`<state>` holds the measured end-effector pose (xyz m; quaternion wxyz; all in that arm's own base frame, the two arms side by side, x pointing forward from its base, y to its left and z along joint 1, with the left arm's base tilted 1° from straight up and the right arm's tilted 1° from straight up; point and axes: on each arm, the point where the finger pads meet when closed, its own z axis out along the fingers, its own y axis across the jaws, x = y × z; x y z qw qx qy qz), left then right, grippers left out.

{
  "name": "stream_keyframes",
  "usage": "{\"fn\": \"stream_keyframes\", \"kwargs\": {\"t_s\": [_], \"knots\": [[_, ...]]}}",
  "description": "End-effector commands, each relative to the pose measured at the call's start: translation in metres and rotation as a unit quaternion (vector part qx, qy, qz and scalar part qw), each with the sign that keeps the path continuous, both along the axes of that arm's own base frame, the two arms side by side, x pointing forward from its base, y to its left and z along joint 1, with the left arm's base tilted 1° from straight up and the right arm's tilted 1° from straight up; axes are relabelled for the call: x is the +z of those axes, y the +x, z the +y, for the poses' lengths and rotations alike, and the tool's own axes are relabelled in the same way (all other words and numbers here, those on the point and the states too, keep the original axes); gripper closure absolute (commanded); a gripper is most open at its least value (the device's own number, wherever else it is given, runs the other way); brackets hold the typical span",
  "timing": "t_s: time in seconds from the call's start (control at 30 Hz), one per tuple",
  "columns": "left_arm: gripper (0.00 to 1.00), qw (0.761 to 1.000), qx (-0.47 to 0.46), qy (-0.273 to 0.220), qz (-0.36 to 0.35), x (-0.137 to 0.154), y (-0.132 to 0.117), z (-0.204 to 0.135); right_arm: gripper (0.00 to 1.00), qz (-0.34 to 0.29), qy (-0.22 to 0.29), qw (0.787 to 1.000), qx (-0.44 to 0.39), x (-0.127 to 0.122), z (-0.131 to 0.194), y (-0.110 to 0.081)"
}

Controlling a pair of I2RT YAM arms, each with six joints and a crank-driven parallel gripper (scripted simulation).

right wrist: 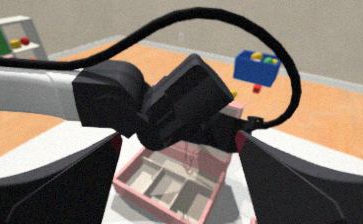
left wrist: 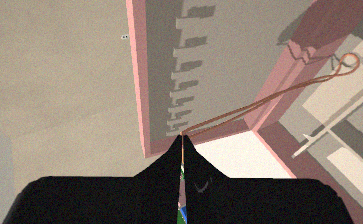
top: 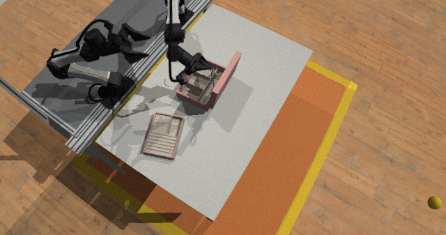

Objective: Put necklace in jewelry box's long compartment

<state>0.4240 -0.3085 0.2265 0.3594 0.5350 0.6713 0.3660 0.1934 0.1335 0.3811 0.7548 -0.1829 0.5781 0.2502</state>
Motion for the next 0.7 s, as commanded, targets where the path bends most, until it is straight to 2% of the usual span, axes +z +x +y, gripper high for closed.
{"fn": "stream_keyframes", "kwargs": {"t_s": [0.0,0.4,0.5,0.67], "knots": [[1.0,0.999,-0.004,-0.042,-0.031,0.034,0.0,0.0,0.0,-0.012,0.012,1.0,-0.007,0.013,-0.004,-0.001],[1.0,0.999,-0.003,-0.029,-0.023,0.027,0.005,-0.003,0.0,-0.012,0.012,1.0,-0.007,0.013,-0.004,-0.001],[1.0,0.998,-0.004,-0.044,-0.035,0.04,0.003,-0.001,0.0,-0.012,0.012,1.0,-0.007,0.013,-0.004,-0.001],[1.0,0.999,-0.005,-0.035,-0.026,0.026,0.002,0.003,0.0,-0.012,0.012,1.0,-0.007,0.013,-0.004,-0.001]]}}
